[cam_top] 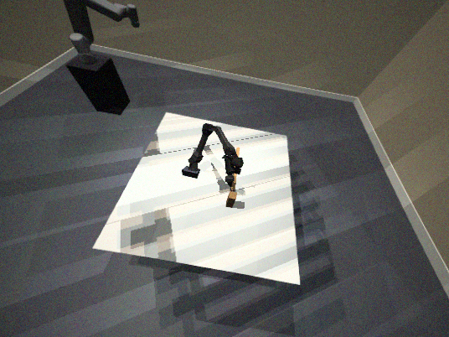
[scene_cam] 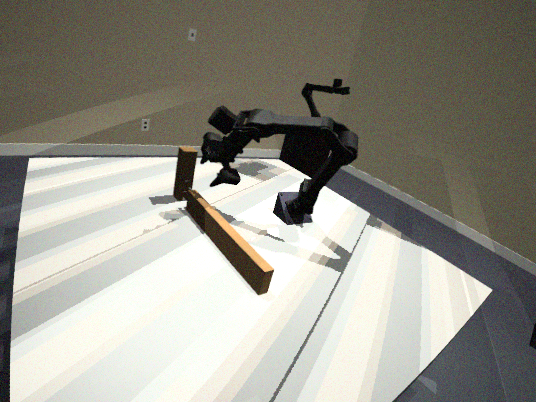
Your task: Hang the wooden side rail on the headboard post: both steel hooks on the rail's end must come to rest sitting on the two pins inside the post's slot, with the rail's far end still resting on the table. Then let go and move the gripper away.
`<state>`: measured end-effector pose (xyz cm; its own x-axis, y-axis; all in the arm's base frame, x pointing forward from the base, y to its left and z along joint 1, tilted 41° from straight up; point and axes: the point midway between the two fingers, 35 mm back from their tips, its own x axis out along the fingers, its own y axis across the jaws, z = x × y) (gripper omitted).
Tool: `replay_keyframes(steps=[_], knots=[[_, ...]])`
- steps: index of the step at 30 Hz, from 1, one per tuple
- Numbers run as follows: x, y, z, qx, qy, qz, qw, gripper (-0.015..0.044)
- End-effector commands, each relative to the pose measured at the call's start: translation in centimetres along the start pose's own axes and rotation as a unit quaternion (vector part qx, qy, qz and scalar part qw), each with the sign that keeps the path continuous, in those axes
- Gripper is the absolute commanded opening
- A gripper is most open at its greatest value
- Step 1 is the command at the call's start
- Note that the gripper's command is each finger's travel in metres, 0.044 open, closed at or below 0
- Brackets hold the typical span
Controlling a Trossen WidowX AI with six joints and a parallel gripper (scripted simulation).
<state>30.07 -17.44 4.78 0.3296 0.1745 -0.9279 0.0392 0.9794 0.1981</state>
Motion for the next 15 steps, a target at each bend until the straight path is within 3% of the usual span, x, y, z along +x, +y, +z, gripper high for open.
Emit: replay_keyframes(steps=[1,15], knots=[[-0.8,1.9,2.4,-0.36,0.013,0.139,0.922,0.044],[-2.3,3.8,4.4,-0.614,-0.067,0.252,0.745,0.044]])
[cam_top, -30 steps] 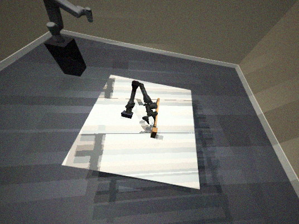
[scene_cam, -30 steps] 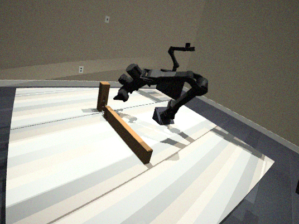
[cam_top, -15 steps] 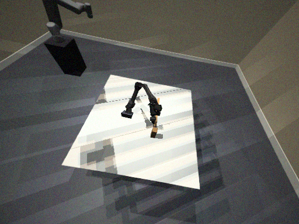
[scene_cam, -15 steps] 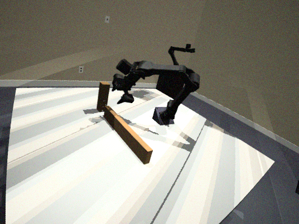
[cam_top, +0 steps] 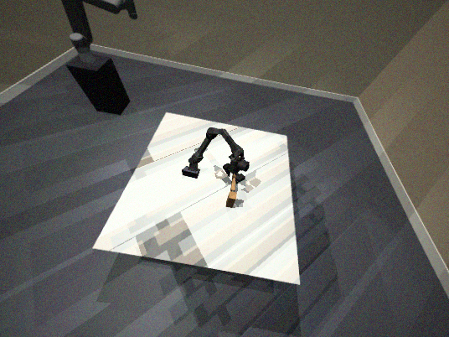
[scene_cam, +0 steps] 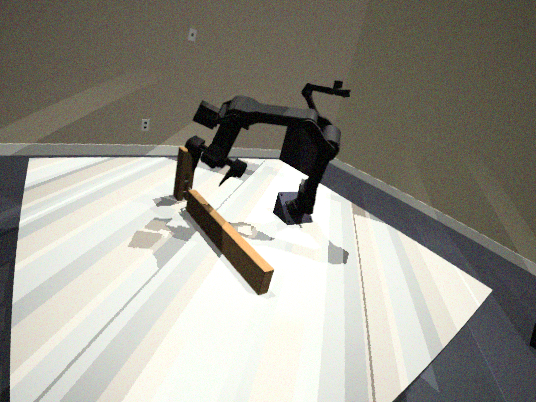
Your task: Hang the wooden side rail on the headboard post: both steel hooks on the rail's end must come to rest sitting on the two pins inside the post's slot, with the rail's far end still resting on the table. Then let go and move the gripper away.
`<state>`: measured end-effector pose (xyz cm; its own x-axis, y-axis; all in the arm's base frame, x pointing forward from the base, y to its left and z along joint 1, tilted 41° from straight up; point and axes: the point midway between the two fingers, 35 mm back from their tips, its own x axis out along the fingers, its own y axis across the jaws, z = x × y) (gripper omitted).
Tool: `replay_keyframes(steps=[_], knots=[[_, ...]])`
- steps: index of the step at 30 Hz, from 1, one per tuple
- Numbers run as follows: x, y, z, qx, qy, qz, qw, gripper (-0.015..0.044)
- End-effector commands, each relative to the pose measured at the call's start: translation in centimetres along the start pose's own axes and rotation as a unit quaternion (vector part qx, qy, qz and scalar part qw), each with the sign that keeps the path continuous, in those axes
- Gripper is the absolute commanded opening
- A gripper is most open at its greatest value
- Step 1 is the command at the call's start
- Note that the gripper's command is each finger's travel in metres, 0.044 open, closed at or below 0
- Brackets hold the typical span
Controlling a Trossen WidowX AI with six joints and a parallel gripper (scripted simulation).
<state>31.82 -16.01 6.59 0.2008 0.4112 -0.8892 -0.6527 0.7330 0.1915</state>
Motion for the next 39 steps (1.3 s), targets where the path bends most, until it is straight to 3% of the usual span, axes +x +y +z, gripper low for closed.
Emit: replay_keyframes(steps=[1,21,27,39], knots=[[-1.3,0.4,3.3,-0.352,-0.089,0.1,0.926,0.044],[-1.4,0.5,3.5,-0.379,-0.098,0.103,0.914,0.044],[1.8,1.3,3.9,-0.379,-0.098,0.103,0.914,0.044],[3.6,1.8,4.1,-0.379,-0.099,0.103,0.914,0.044]])
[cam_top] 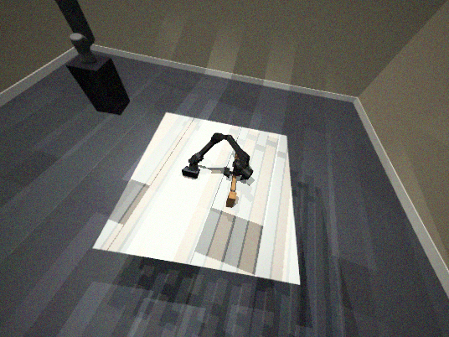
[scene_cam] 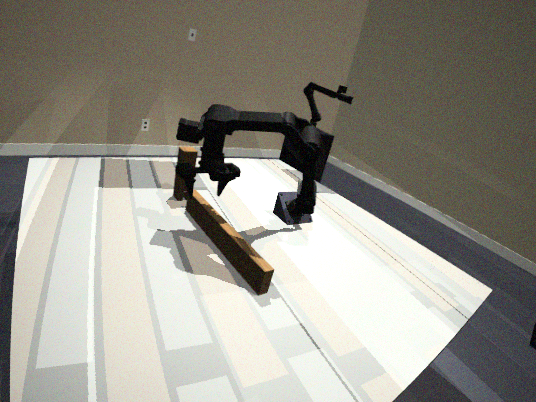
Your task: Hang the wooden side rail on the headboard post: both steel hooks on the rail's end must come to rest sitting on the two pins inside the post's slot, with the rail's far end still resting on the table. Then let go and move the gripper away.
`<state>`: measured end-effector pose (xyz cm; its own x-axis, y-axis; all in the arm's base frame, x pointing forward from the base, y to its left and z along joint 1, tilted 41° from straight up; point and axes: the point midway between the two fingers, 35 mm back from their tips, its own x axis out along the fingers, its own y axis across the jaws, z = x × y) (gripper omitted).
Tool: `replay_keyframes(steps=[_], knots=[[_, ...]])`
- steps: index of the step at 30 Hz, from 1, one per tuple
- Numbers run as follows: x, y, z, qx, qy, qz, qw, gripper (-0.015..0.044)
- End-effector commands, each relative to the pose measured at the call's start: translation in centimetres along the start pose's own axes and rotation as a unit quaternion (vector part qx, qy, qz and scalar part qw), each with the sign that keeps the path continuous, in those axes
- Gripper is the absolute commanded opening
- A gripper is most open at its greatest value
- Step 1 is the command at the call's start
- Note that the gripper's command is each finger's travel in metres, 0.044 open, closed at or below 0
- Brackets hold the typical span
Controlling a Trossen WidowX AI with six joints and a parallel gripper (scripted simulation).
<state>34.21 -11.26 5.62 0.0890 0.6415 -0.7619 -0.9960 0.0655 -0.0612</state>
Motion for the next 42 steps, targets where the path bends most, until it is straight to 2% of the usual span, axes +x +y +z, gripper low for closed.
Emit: replay_keyframes(steps=[1,42], knots=[[0.5,-0.1,0.1,0.002,-0.001,-0.003,1.0,0.044],[6.8,-0.1,0.2,0.002,-0.002,-0.004,1.0,0.044]])
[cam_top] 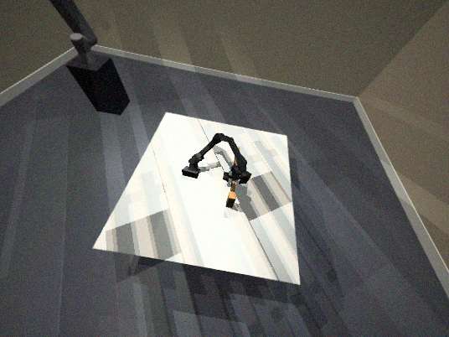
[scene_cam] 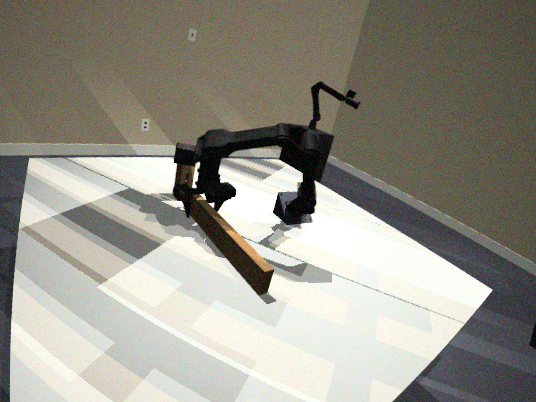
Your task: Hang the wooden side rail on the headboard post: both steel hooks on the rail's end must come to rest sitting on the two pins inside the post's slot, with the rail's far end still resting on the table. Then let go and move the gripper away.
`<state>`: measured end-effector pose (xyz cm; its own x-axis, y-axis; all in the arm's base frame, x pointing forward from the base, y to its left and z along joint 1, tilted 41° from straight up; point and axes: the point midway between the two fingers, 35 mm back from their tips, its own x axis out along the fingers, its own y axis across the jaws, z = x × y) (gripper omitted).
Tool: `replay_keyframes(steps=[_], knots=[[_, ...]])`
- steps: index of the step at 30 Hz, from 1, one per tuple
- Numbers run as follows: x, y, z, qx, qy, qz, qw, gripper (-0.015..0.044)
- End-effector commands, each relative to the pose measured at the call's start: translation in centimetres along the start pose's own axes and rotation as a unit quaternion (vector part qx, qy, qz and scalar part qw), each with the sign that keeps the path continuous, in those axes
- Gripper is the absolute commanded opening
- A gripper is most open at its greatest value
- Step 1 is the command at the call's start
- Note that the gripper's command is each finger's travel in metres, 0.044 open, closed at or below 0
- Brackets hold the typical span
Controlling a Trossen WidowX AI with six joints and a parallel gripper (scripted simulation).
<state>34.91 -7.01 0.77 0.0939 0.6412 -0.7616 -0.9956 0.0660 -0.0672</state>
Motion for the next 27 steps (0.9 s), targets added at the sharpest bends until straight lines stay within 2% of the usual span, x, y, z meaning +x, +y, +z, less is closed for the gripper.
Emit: replay_keyframes(steps=[1,13,17,20,27], knots=[[0.33,0.01,0.05,0.003,-0.002,-0.002,1.0,0.0414],[0.33,0.01,0.05,0.003,-0.002,-0.002,1.0,0.0099],[0.33,0.01,0.05,0.003,-0.002,-0.002,1.0,0.0072],[0.33,0.01,0.05,0.003,-0.002,-0.002,1.0,0.0],[0.32,0.04,0.05,0.003,-0.002,-0.001,1.0,0.0]])
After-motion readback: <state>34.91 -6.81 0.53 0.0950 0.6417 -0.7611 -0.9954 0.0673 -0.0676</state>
